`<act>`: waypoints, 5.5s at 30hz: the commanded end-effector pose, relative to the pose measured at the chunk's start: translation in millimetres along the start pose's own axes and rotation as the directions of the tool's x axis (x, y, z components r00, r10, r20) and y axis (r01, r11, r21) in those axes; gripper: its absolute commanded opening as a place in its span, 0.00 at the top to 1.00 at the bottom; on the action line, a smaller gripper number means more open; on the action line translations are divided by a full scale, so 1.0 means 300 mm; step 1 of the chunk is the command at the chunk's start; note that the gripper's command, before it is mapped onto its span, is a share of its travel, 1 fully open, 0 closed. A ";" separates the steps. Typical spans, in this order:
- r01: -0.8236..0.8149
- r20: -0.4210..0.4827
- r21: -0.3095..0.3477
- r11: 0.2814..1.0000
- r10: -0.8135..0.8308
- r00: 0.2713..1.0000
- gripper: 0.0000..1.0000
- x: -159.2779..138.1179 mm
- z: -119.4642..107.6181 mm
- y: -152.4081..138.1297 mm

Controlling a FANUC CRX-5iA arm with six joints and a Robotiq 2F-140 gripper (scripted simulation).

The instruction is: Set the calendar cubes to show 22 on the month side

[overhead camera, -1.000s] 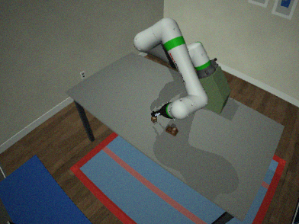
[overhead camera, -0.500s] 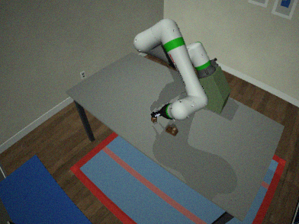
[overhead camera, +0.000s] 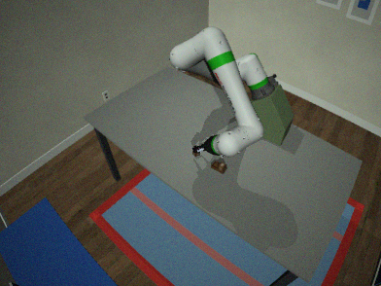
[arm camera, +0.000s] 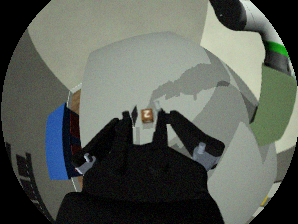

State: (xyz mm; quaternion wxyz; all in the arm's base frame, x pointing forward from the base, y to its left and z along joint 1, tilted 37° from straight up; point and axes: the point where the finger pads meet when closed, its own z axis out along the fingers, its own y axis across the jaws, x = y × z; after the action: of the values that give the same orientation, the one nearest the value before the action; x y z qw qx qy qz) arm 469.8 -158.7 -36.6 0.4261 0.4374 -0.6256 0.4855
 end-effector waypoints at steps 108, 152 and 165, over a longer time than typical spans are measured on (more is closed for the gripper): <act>0.000 0.000 0.000 1.000 0.000 1.000 0.83 -0.102 0.101 -0.001; 0.000 0.016 -0.001 1.000 0.000 1.000 0.83 0.064 -0.063 -0.001; 0.000 0.259 0.000 1.000 0.000 0.966 0.83 0.085 -0.061 0.000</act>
State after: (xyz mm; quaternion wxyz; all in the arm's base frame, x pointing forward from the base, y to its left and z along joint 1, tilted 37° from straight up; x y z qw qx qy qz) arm 466.3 -143.4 -12.4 0.3581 0.4853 -0.6682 0.4357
